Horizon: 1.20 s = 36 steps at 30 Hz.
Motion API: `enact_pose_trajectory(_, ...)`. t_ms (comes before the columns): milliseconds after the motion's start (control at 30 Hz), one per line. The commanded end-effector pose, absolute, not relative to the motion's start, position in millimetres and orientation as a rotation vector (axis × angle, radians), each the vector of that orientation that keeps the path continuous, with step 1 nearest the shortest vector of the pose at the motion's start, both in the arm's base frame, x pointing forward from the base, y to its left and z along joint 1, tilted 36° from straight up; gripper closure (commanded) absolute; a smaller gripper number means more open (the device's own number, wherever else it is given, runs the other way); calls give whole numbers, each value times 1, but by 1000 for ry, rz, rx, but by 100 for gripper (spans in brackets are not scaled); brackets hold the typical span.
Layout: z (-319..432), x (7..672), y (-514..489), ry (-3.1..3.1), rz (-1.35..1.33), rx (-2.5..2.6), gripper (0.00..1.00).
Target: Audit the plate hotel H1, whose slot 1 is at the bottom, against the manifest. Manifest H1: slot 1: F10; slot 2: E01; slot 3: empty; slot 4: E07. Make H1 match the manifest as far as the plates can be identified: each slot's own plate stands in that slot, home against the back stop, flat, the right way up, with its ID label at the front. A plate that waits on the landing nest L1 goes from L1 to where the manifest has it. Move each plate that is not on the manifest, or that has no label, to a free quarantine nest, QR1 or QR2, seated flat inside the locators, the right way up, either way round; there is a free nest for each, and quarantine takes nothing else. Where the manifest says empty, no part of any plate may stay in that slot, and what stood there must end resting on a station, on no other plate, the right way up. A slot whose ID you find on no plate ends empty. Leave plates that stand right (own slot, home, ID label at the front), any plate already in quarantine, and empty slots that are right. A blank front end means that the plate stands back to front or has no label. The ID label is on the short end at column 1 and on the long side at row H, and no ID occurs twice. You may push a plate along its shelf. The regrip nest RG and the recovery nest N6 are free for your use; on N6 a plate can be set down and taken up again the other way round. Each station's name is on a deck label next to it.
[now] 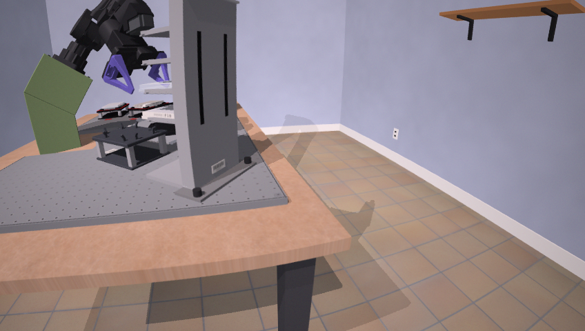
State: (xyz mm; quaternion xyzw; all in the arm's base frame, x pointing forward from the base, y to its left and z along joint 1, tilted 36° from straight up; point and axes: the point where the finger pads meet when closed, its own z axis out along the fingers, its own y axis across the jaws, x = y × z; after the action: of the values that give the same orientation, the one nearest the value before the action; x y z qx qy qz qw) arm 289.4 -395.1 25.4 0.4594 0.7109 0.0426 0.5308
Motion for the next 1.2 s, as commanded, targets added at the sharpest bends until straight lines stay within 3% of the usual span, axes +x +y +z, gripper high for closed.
enact_pose_trajectory(0,32,298,-411,1683,92,1088,0)
enact_pose_trajectory(833,43,304,-426,1673,75,1075,0)
enact_pose_trajectory(867,43,304,-426,1673,75,1075,14)
enact_pose_trajectory(1167,43,304,-426,1673,75,1075,14)
